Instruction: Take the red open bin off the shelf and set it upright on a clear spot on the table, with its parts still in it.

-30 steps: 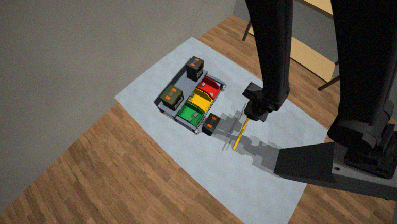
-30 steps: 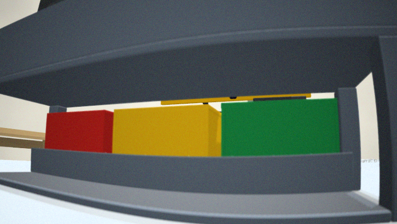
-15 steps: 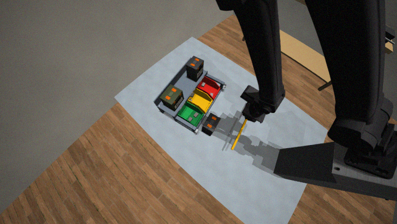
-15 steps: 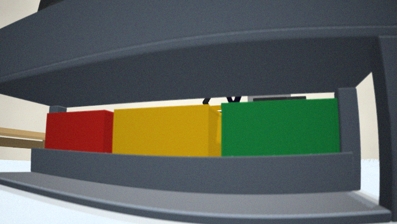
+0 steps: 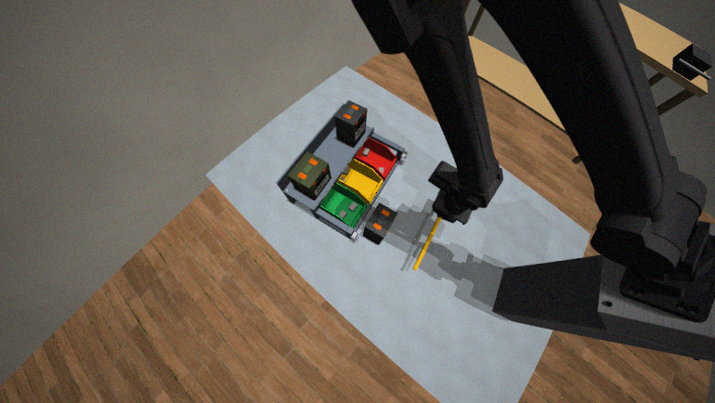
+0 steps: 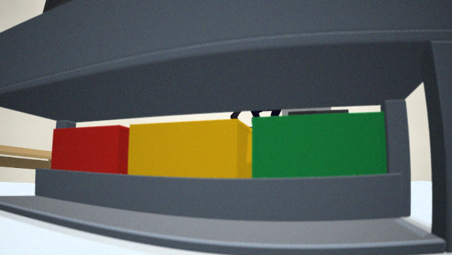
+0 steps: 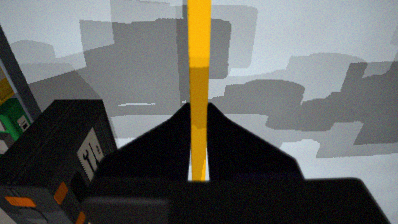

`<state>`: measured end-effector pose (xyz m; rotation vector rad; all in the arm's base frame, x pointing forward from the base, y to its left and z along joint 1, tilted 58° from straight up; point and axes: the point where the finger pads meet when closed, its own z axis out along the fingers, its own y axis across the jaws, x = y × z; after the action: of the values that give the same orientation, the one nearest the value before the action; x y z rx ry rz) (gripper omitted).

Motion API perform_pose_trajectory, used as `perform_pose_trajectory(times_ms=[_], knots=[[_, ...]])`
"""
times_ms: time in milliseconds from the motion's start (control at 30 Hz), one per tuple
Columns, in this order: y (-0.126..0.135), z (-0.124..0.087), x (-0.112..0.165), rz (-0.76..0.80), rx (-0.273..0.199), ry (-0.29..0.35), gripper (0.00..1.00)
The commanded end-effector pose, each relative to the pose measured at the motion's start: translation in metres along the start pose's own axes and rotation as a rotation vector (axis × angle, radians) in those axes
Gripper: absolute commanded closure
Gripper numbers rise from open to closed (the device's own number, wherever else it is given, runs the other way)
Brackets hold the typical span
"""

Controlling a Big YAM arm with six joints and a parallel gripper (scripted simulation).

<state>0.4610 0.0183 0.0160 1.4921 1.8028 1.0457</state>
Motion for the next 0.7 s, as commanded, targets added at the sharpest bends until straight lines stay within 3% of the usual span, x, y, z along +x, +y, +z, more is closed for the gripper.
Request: perform_pose_trajectory(times_ms=[0, 133, 667], knots=[[-0.002, 0.011, 0.004, 0.007, 0.000, 0.005, 1.00], [-0.002, 0.015, -0.005, 0.017, -0.001, -0.011, 1.00], [-0.003, 0.061, 0.004, 0.007, 0.000, 0.006, 1.00]])
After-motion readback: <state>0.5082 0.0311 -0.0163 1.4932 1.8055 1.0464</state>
